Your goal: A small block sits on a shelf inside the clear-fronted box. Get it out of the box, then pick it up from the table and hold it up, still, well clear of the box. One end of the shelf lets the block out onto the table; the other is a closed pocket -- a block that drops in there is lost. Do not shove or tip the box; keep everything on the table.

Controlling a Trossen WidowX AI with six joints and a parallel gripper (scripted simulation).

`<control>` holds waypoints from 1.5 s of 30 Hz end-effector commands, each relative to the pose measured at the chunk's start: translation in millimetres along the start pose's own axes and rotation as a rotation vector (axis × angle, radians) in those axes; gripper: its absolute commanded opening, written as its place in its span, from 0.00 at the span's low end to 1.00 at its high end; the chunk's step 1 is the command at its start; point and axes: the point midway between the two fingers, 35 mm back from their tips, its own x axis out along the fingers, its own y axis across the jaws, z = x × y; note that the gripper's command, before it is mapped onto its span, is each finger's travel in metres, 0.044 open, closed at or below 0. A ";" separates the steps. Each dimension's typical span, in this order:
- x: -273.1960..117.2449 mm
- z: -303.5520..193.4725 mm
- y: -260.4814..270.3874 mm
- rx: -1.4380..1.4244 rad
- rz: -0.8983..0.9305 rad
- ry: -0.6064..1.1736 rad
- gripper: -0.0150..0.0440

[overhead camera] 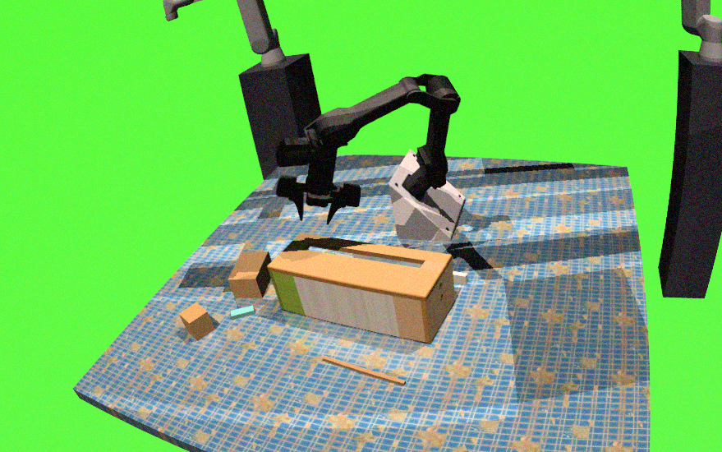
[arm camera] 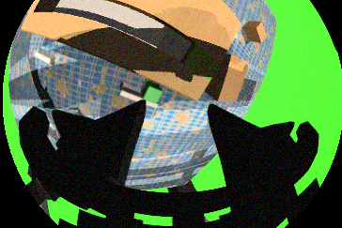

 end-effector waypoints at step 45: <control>5.2 -51.5 -11.9 3.582 0.670 0.402 0.74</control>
